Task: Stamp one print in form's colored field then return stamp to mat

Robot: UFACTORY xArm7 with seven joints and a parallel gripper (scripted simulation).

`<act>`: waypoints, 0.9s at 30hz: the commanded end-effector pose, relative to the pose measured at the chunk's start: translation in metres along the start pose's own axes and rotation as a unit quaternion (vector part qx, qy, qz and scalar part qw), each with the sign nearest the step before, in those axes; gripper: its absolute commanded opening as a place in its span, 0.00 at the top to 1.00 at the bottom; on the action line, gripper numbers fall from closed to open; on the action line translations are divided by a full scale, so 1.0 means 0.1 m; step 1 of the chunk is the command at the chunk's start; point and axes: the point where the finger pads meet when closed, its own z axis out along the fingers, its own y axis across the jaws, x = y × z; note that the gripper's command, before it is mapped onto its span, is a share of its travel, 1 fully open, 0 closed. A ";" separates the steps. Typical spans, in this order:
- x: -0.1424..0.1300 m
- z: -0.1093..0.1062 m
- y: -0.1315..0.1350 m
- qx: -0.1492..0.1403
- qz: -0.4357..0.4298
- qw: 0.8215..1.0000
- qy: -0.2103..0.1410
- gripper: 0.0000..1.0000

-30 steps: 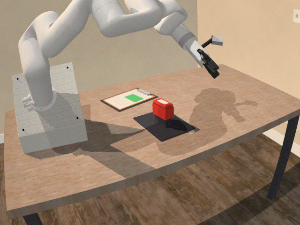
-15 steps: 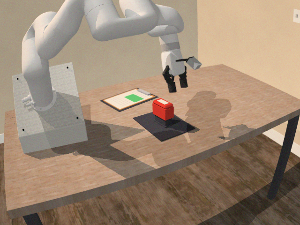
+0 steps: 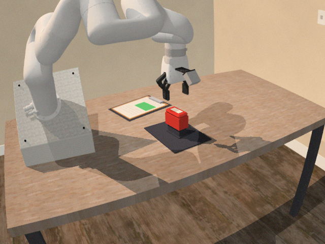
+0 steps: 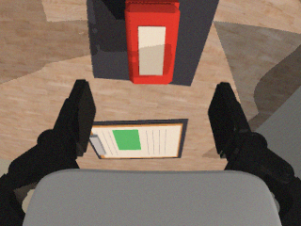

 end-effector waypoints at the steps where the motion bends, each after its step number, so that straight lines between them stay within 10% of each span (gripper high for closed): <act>1: 0.00 -0.02 -0.01 0.003 0.000 1.000 0.000 0.00; 14: 0.00 -0.03 -0.01 0.003 0.000 1.000 0.000 0.00; 20: 0.00 -0.48 -0.01 0.004 -0.001 1.000 0.000 0.00; 27: 0.00 -0.52 -0.01 0.004 -0.001 1.000 0.000 0.00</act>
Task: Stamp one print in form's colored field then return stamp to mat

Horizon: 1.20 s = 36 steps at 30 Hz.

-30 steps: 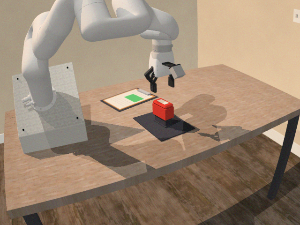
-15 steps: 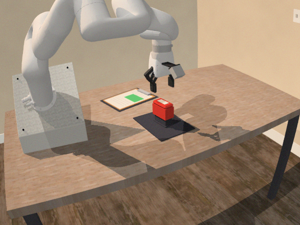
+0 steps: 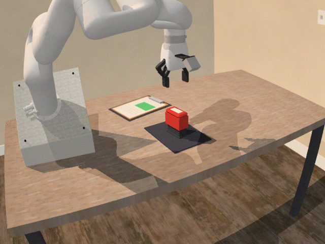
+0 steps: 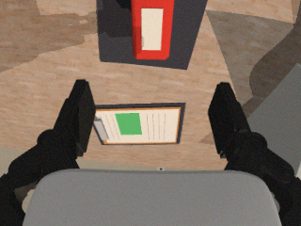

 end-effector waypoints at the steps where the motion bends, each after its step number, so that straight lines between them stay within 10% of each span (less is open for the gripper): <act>1: 0.00 -0.02 -0.01 0.002 0.000 1.000 0.000 0.00; 19: -0.83 -0.08 -0.12 0.003 0.192 0.981 -0.013 0.00; 35: -2.50 -0.09 0.09 -0.006 0.530 0.848 -0.016 0.00; 36: -2.59 -0.08 0.12 -0.004 0.580 0.815 -0.010 0.00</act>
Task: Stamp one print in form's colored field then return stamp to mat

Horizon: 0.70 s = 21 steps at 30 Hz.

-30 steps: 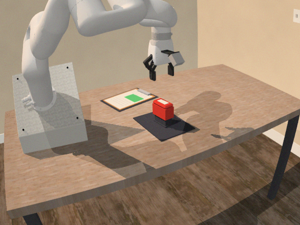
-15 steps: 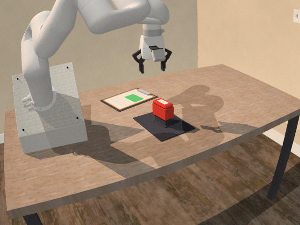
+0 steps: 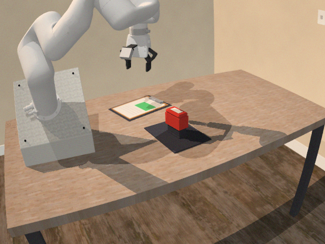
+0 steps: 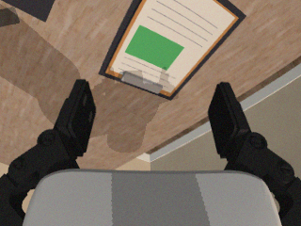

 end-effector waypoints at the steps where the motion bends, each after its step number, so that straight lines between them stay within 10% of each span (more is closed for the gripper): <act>1: -0.14 0.02 0.28 0.026 0.134 0.991 0.004 0.00; 21: -0.22 0.12 0.76 0.035 0.255 0.966 0.004 0.00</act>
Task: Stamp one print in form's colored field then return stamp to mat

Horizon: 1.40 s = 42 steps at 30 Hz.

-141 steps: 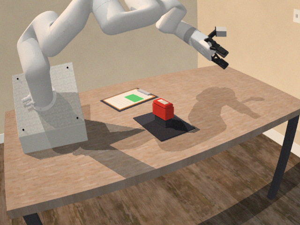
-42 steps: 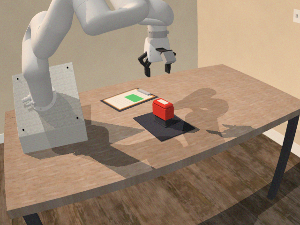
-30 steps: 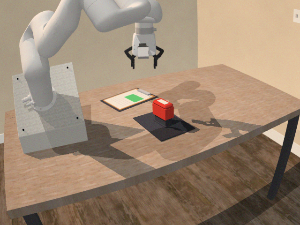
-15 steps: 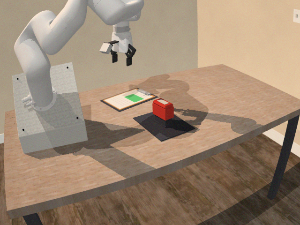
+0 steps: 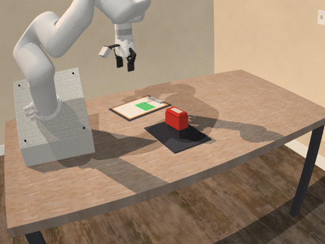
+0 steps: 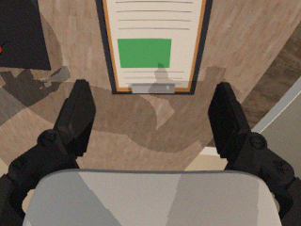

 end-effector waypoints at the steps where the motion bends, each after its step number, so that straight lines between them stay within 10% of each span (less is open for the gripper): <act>1: -0.01 0.04 0.02 -0.001 0.000 1.000 -0.002 0.00; 7: -0.01 0.79 0.03 -0.001 -0.001 1.000 -0.002 0.00; 42: -0.01 0.80 0.03 -0.001 -0.001 1.000 -0.002 0.00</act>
